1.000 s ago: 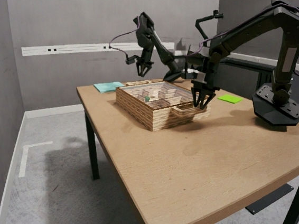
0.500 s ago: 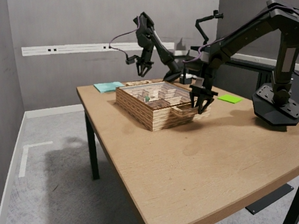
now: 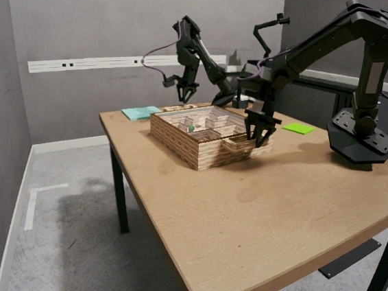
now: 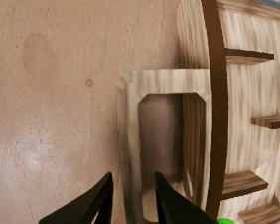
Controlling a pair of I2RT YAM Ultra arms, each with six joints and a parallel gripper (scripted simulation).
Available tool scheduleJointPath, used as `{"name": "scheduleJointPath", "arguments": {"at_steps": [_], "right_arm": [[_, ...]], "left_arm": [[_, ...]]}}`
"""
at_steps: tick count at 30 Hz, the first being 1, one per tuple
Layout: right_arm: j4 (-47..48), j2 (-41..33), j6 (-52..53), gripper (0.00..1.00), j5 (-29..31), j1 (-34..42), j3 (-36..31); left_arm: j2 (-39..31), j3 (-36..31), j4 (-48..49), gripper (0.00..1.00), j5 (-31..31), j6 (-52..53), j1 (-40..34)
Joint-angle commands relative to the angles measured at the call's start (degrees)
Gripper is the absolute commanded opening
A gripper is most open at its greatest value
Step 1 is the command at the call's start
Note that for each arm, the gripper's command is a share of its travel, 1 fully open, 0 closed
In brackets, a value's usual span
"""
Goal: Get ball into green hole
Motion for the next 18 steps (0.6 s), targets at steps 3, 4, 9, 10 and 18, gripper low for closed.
{"name": "scheduleJointPath", "arguments": {"at_steps": [3,4,9,10,18], "right_arm": [[4.69,0.71,-2.82,0.34,-0.85,-1.25,-1.14],[5.32,1.31,-3.21,0.34,-1.01,-1.82,-2.17],[8.07,1.89,-4.89,0.34,-1.67,-3.24,-3.1],[8.07,1.89,-4.89,0.34,-1.67,-3.24,-3.1],[12.44,2.97,-7.42,0.34,-2.76,-5.26,-4.39]], "left_arm": [[-0.75,0.0,0.77,0.34,0.06,0.41,-1.09],[-0.75,0.0,0.77,0.34,0.06,0.41,-1.09],[-0.75,0.0,0.77,0.34,0.06,0.41,-1.09],[-0.75,0.0,0.77,0.34,0.06,0.41,-1.09],[-0.75,0.0,0.77,0.34,0.06,0.41,-1.09]]}}
